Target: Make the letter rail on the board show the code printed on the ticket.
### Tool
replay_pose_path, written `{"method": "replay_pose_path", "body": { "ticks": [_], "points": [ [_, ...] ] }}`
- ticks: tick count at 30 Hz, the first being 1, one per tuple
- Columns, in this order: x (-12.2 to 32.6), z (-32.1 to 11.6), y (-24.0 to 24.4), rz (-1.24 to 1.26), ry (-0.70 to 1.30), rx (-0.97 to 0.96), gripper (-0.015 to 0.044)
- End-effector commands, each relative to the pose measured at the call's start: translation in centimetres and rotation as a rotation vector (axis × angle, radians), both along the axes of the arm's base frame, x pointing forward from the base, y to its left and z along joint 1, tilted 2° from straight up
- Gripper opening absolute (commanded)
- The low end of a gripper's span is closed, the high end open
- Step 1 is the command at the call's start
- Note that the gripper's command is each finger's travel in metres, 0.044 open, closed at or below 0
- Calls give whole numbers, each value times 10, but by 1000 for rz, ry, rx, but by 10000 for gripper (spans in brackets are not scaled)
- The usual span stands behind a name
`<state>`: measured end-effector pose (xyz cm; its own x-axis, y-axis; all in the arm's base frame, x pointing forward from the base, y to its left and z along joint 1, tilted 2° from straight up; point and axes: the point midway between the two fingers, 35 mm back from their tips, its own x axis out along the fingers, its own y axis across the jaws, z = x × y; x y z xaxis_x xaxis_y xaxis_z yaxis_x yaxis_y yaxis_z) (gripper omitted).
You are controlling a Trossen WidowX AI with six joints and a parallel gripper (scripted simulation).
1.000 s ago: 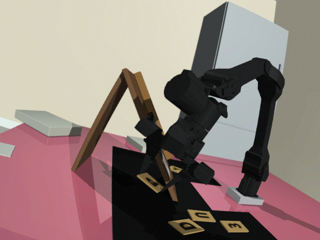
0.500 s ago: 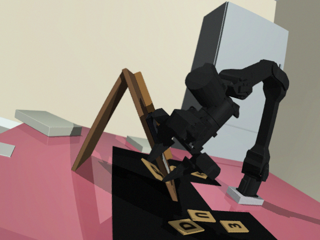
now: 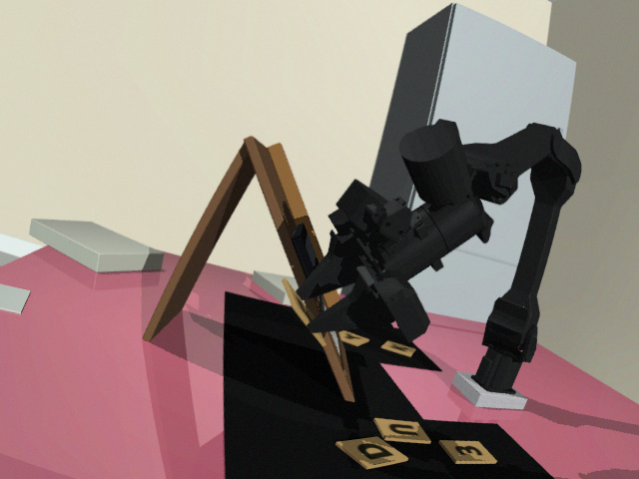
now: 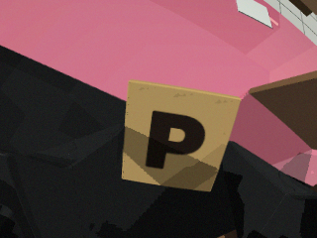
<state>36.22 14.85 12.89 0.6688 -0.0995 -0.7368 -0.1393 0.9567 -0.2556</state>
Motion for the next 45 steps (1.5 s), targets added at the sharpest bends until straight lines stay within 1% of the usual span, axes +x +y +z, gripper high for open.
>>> {"method": "replay_pose_path", "body": {
  "ticks": [1,11,45],
  "points": [
    [1,11,-2,-106,-82,80,0],
    [3,29,-4,-312,-238,265,0],
    [1,28,-12,-315,-240,268,0]
  ]
}}
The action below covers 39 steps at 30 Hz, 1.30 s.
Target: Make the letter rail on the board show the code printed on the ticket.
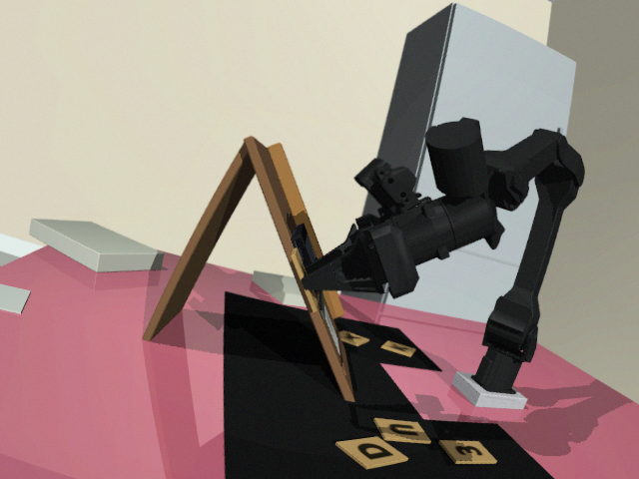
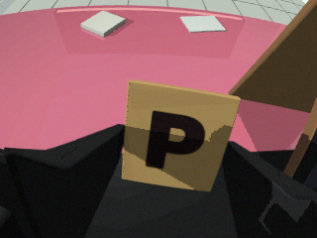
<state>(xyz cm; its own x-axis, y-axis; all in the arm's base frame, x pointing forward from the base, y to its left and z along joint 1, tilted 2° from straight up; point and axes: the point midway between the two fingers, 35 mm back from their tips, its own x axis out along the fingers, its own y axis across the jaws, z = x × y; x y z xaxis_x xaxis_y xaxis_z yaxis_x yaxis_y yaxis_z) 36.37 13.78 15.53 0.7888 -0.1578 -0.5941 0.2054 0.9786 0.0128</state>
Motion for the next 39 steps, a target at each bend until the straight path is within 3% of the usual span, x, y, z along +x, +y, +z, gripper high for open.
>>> {"method": "replay_pose_path", "body": {
  "ticks": [1,39],
  "points": [
    [-1,1,-2,4,-3,3,0],
    [-5,3,-21,4,-3,2,0]
  ]
}}
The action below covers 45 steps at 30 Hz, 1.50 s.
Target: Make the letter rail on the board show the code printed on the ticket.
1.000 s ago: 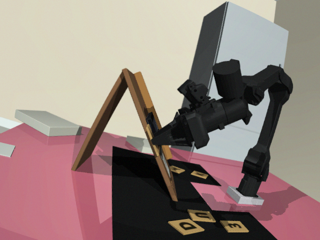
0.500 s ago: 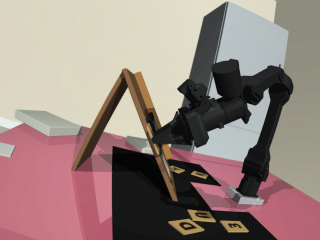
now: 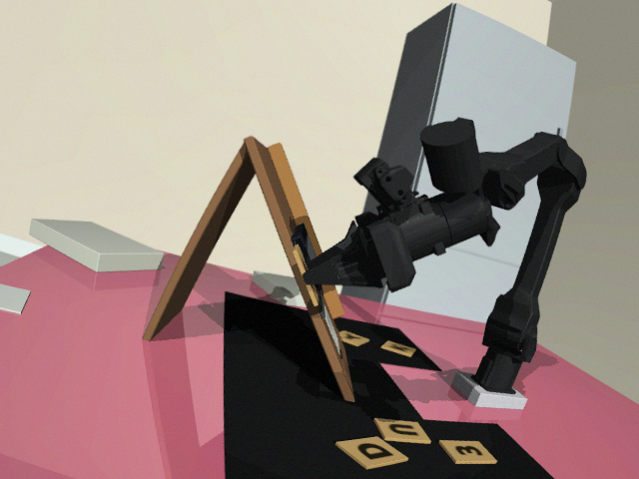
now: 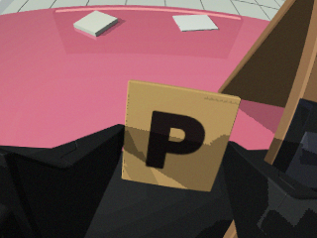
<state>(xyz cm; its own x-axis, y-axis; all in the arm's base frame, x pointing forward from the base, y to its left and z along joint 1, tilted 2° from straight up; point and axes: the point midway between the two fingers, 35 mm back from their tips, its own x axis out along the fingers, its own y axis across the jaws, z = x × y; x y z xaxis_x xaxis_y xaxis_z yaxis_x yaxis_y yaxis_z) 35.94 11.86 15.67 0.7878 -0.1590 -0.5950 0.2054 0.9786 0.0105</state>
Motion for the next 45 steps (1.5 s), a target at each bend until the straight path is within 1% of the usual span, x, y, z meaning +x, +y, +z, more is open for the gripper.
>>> {"method": "replay_pose_path", "body": {
  "ticks": [1,45],
  "points": [
    [-1,2,-2,4,-4,4,0],
    [-5,1,-24,4,-4,2,0]
  ]
}}
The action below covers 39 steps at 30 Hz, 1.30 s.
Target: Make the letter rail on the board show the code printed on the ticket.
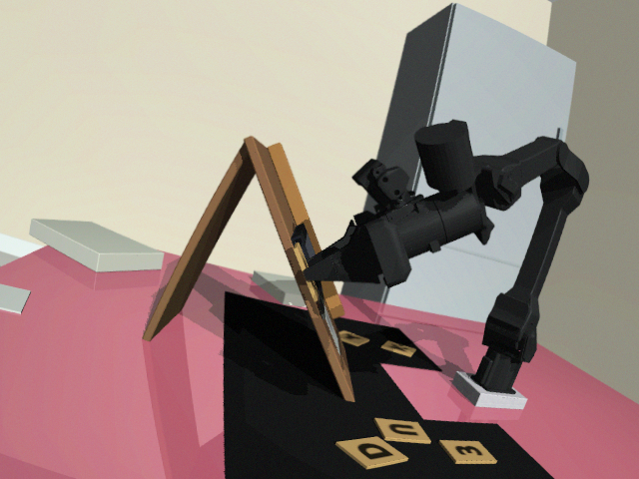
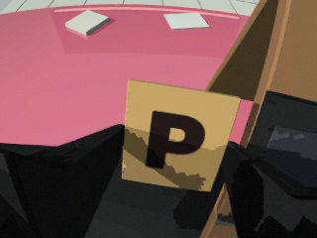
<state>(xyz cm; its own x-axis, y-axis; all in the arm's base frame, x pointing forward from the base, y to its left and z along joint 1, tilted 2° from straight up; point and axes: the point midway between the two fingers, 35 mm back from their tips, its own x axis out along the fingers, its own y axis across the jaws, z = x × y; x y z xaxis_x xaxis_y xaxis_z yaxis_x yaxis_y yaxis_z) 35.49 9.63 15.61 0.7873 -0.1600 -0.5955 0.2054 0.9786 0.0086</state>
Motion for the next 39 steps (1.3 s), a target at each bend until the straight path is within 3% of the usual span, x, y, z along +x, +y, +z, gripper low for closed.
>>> {"method": "replay_pose_path", "body": {
  "ticks": [1,39],
  "points": [
    [-1,2,-2,4,-5,3,0],
    [-4,2,-21,4,-5,2,0]
  ]
}}
